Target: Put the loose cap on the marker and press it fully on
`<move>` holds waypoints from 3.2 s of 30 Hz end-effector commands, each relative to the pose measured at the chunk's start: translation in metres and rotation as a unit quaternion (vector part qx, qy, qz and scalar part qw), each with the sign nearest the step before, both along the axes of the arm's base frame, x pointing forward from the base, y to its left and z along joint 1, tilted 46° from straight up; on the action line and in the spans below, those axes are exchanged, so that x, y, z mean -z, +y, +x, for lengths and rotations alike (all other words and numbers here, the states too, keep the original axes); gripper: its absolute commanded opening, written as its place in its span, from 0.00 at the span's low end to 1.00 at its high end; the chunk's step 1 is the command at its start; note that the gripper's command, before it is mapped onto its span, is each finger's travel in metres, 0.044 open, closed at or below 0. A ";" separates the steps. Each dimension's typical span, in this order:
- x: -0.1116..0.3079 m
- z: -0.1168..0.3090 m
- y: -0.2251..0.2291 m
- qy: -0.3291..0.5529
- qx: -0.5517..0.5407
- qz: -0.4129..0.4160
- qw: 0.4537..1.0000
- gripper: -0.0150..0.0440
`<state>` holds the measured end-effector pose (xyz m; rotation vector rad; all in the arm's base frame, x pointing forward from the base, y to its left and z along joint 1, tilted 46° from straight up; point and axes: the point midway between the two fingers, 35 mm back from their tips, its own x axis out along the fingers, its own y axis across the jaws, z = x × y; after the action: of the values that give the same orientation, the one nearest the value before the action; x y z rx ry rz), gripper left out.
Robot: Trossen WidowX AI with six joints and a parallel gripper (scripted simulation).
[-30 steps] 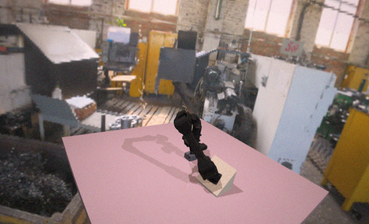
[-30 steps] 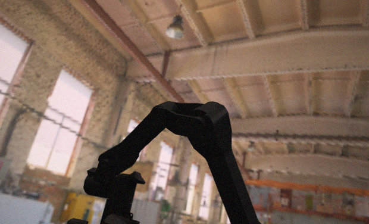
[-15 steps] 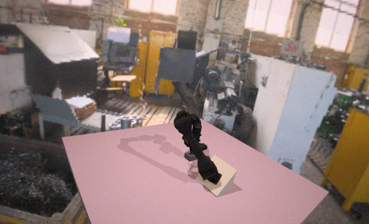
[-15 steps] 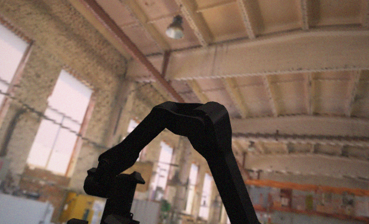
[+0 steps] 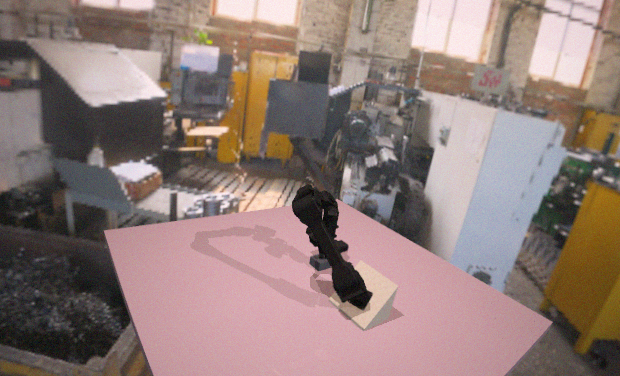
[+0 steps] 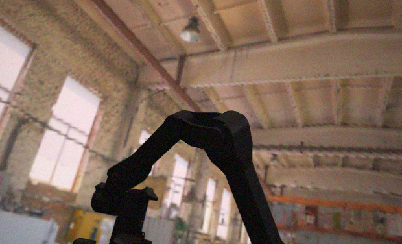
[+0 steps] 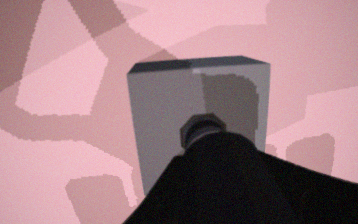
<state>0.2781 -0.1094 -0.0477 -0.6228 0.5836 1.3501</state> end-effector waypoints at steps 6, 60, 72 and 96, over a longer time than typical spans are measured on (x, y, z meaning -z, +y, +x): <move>0.007 0.003 0.007 -0.003 -0.006 0.004 1.000 0.25; 0.000 0.000 0.000 0.000 0.000 0.000 1.000 0.48; 0.000 0.000 0.000 0.000 0.000 0.000 1.000 1.00; -0.067 -0.011 -0.059 0.343 0.343 0.064 0.872 0.47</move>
<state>0.2670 -0.1641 0.0120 -0.1319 0.9270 1.1005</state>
